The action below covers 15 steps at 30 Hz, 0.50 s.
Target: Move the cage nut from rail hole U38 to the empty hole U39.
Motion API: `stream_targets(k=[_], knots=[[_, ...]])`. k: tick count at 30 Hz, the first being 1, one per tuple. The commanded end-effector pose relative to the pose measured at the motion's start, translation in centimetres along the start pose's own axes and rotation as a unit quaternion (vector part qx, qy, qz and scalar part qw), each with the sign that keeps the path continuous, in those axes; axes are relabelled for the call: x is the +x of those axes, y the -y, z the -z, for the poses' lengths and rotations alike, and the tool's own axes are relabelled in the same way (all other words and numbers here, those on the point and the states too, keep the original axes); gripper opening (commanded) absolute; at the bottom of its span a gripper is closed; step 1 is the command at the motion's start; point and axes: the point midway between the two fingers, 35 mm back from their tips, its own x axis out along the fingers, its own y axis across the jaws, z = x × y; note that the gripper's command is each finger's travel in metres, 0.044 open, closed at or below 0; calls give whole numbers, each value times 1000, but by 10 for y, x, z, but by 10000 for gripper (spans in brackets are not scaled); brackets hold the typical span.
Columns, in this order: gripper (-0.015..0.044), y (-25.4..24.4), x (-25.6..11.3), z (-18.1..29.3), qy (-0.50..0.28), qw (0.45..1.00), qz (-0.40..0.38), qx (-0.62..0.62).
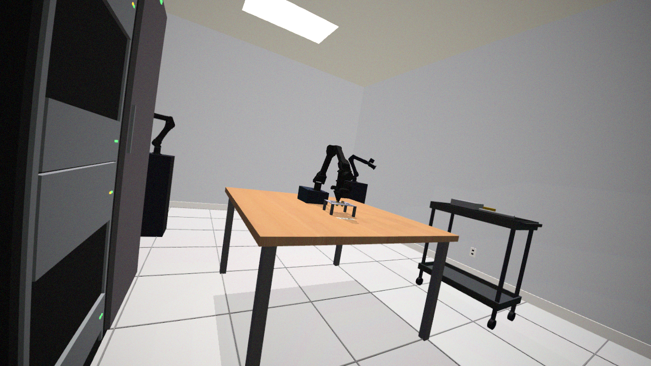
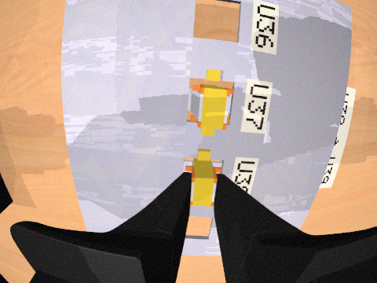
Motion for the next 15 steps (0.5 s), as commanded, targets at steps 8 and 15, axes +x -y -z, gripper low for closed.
stream_targets(k=[8, 15], knots=[[35, 0, 0, 0, 0, 1000, 0, 1], [35, -1, 0, 1, 0, 1000, -1, 13]])
